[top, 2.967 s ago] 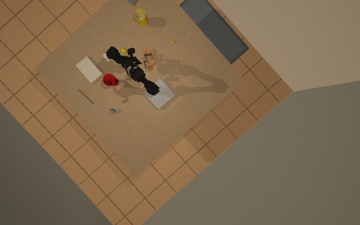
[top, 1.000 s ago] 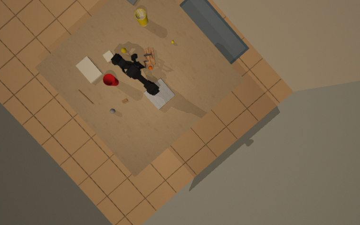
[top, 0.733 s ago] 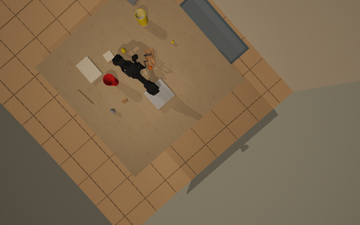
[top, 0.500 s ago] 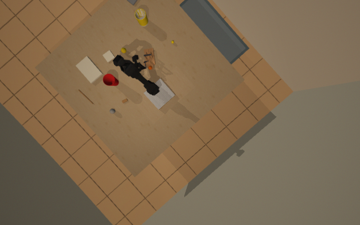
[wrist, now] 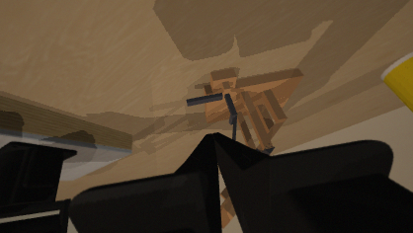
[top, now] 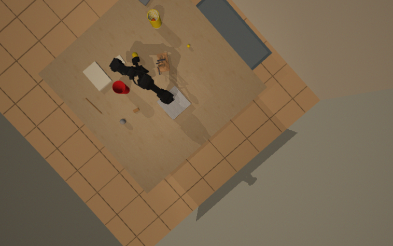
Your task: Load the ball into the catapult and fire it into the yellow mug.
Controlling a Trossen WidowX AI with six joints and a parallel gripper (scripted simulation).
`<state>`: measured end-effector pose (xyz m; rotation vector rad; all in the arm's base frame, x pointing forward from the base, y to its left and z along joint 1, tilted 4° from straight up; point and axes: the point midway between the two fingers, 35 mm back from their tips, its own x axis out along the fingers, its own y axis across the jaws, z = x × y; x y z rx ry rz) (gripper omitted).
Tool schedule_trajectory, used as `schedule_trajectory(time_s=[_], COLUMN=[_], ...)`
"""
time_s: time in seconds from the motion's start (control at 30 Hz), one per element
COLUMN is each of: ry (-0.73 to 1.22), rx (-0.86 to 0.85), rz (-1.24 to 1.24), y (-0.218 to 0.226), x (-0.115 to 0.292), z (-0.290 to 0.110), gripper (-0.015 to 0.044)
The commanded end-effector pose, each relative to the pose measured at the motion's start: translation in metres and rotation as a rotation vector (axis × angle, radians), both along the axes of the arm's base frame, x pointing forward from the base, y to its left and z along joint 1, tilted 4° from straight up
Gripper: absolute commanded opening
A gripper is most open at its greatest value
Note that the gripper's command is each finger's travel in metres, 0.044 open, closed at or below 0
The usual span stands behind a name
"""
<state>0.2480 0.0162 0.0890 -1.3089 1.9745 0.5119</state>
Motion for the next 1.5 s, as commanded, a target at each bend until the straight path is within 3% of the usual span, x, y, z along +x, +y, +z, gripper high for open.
schedule_trajectory(time_s=[0.0, 0.03, 0.57, 1.47], ry=[-0.013, -0.017, -0.312, -0.914], rx=[0.014, 0.009, 0.150, 0.388], rz=[0.004, 0.005, -0.301, -0.841], y=[0.007, 0.003, -0.023, -0.121], x=[-0.002, 0.001, 0.064, 0.169], z=[0.021, 0.009, 0.018, 0.080], gripper=[0.0000, 0.0026, 0.0440, 0.0440])
